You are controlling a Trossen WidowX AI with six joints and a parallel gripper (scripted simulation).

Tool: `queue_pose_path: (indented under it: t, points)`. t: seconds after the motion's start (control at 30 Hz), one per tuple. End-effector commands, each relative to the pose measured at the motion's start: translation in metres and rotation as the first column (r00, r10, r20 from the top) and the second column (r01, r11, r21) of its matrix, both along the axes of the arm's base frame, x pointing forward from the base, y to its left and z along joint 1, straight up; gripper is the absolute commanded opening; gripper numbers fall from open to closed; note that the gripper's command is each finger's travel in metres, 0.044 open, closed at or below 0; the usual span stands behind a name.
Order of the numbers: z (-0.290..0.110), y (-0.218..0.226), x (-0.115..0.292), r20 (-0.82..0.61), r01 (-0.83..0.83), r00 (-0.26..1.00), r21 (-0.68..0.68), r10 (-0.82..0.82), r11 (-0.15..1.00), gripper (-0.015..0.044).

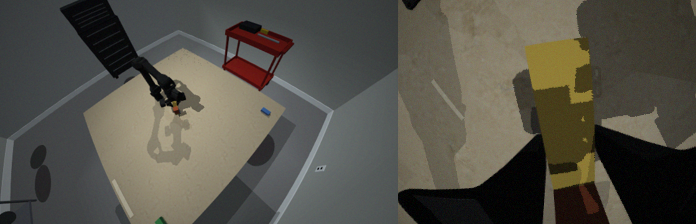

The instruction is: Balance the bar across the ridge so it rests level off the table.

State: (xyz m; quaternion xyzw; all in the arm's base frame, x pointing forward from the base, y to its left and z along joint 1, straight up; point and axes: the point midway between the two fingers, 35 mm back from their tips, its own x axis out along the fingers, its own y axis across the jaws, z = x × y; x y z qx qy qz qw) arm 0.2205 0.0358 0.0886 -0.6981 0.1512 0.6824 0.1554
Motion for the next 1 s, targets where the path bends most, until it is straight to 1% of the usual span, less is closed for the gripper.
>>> queue_pose_path:
  t: [0.0, 0.83, 0.87, 0.97]
  points:
    - [0.0000, 0.0000, 0.0000, 0.000, 0.000, 1.000, 0.000, 0.000, 1.000, 0.0168]
    - [0.0000, 0.0000, 0.0000, 0.000, 0.000, 1.000, 0.000, 0.000, 1.000, 0.0173]
    - [0.0000, 0.0000, 0.0000, 0.000, 0.000, 1.000, 0.000, 0.000, 1.000, 0.0185]
    - [0.0000, 0.0000, 0.0000, 0.000, 0.000, 1.000, 0.000, 0.000, 1.000, 0.0185]
